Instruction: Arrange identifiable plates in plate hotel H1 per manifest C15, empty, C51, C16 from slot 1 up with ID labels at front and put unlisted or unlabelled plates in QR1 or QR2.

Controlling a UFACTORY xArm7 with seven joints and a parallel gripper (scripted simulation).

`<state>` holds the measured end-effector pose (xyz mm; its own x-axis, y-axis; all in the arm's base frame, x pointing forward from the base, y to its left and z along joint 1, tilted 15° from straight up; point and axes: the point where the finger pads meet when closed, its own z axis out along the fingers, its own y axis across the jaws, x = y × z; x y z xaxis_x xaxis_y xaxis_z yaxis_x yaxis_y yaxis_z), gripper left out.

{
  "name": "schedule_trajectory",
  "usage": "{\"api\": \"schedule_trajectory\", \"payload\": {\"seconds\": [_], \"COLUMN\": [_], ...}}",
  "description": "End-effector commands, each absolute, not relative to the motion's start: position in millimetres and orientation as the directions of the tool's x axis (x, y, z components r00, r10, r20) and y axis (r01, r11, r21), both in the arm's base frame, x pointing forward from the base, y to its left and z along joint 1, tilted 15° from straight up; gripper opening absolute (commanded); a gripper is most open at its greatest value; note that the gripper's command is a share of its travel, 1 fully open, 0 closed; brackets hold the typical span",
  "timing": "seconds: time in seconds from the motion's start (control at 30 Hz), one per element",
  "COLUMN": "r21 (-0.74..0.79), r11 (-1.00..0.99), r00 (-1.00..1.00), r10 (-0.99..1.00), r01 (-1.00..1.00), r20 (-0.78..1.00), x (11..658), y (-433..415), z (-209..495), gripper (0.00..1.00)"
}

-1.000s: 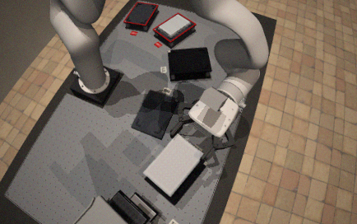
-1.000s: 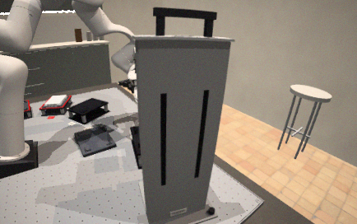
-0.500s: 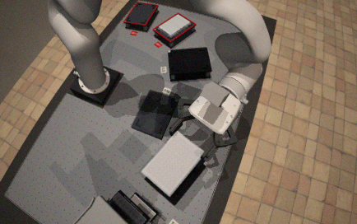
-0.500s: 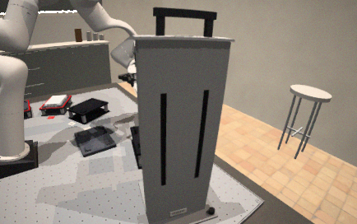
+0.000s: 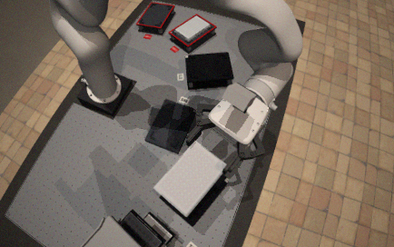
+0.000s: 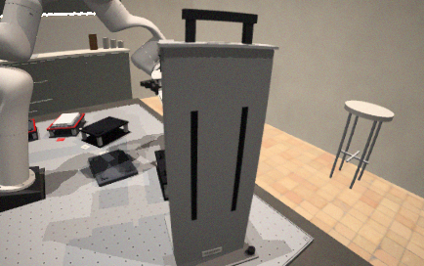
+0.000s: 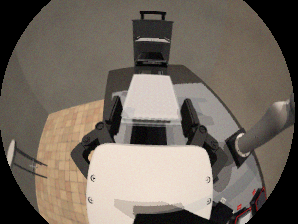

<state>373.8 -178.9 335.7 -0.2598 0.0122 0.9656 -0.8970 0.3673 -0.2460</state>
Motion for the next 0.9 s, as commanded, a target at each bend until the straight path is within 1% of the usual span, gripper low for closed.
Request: {"api": "schedule_trajectory", "payload": {"seconds": [0.0, 0.87], "r21": [-0.248, -0.248], "r11": [0.367, 0.367], "r00": [-0.262, -0.262], "r10": [0.012, 0.012], "r01": [-0.897, -0.897], "r20": [0.965, 0.965], "x": [373, 362], "y": [-179, -178], "z": [341, 379], "gripper": [0.00, 0.00]}}
